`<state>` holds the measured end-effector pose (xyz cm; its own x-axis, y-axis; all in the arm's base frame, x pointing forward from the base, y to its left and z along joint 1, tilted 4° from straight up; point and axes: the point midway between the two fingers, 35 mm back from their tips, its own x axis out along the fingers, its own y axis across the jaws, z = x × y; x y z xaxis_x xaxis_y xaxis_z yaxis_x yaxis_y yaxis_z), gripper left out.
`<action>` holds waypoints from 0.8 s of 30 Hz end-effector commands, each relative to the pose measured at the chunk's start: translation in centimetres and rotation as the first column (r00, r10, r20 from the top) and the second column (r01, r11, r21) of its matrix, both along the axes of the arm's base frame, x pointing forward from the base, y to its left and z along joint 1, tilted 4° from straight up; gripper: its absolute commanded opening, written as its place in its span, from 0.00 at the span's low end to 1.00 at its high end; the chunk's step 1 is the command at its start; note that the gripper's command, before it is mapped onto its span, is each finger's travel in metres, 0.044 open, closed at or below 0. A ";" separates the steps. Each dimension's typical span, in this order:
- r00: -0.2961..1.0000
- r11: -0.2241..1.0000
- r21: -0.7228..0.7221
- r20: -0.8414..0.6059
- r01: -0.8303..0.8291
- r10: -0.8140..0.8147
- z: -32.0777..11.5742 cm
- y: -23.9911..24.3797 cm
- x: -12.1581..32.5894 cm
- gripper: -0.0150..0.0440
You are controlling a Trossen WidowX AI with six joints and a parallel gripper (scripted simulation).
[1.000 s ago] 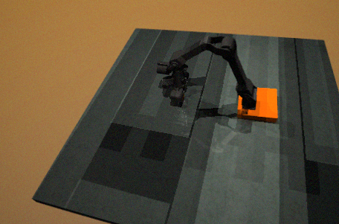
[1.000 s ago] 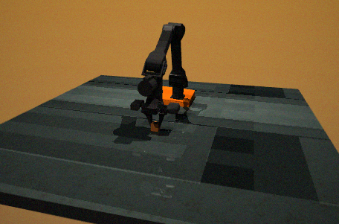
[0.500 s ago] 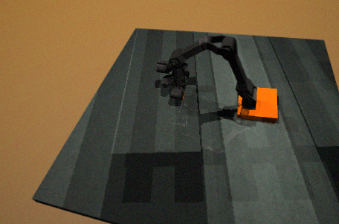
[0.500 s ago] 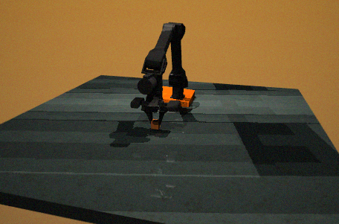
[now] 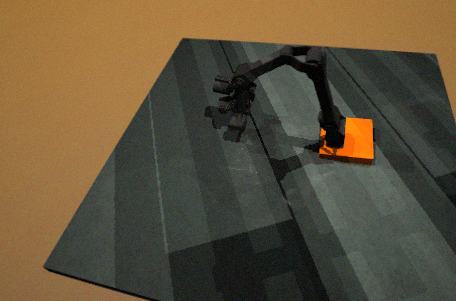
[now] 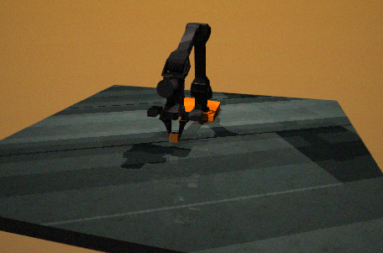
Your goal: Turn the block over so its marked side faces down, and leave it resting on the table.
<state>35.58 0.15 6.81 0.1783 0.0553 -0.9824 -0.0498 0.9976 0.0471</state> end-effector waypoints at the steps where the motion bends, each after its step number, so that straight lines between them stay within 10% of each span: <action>1: 0.998 1.000 0.005 0.068 0.002 -0.002 -0.2 0.0 0.0 0.25; 24: 0.914 1.000 0.026 0.406 0.011 -0.021 -0.5 0.0 -0.7 0.25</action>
<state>35.17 0.12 6.22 0.5205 0.0642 -0.8514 -0.0554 0.9976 0.0413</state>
